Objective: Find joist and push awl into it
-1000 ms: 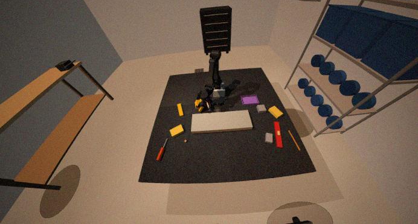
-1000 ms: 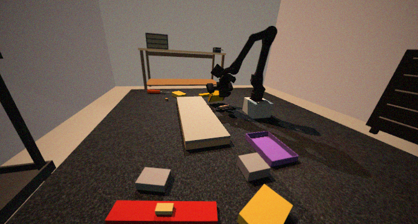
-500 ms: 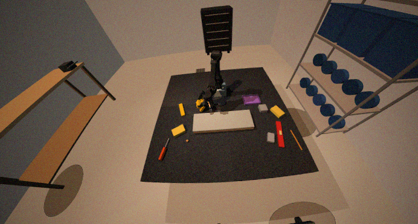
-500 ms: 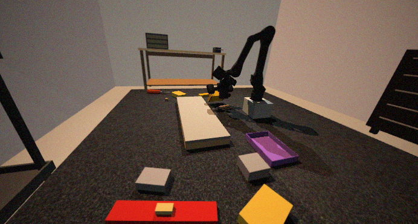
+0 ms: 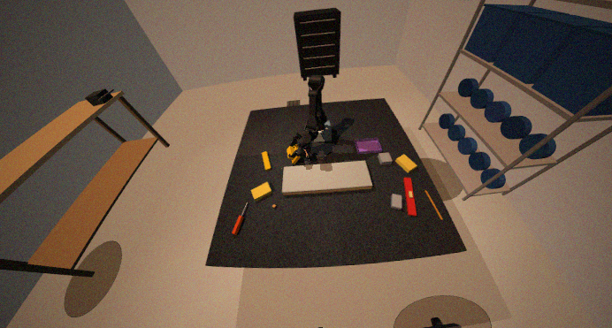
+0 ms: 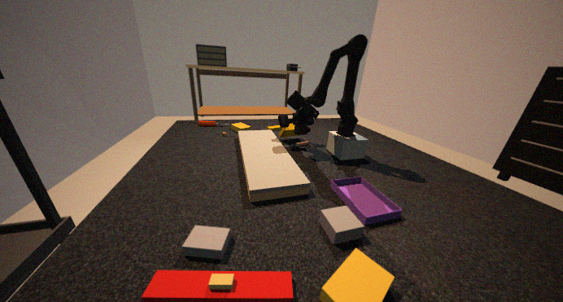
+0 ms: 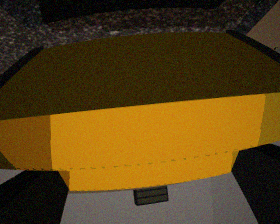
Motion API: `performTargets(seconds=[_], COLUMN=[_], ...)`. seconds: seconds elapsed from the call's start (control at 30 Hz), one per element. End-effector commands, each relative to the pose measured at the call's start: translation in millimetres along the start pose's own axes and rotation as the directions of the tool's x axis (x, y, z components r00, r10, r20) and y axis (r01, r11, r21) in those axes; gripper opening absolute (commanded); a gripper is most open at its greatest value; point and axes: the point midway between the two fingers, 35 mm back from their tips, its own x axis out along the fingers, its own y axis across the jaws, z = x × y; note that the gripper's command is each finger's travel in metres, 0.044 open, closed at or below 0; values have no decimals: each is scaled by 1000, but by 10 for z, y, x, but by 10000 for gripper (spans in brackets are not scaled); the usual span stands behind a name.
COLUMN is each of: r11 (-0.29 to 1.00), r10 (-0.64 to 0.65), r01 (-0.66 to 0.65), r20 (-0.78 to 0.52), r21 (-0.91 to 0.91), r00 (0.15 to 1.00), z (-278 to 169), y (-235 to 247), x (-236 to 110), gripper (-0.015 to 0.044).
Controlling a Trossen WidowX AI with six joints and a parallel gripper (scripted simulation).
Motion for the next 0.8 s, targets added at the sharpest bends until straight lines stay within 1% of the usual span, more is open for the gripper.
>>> performTargets(seconds=[0.0, 0.77], r11=[1000, 1000], r10=[3, 3], r01=[-3, -3], r20=[-25, -126], r21=[-3, -2], r00=[1000, 992], z=[-5, 28], y=[2, 10], x=[2, -3], gripper=[0, 0])
